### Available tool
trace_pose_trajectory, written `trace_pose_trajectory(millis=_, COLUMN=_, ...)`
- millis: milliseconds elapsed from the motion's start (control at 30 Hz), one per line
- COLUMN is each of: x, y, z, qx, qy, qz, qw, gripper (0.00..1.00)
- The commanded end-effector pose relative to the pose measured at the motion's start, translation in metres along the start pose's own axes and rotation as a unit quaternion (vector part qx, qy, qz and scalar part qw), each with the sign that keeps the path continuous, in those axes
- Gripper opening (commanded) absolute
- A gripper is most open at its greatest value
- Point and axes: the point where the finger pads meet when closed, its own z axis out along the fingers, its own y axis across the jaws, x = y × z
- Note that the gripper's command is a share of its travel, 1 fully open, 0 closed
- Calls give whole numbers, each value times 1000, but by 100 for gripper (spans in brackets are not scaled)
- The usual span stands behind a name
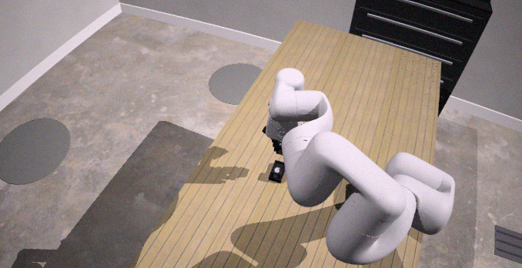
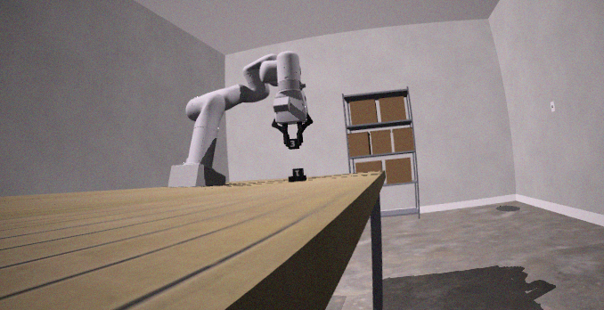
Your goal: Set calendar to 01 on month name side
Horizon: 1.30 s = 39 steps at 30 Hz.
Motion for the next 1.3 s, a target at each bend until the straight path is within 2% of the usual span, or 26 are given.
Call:
trace_pose_trajectory(millis=0, x=1, y=-1, z=11, qx=1, qy=0, qz=0, qw=1000, gripper=27)
trace_pose_trajectory(millis=300, x=1, y=-1, z=40, qx=1, qy=0, qz=0, qw=1000, gripper=27)
trace_pose_trajectory(millis=567, x=1, y=-1, z=52, qx=1, qy=0, qz=0, qw=1000, gripper=27)
trace_pose_trajectory(millis=1267, x=1, y=-1, z=56, qx=1, qy=0, qz=0, qw=1000, gripper=27)
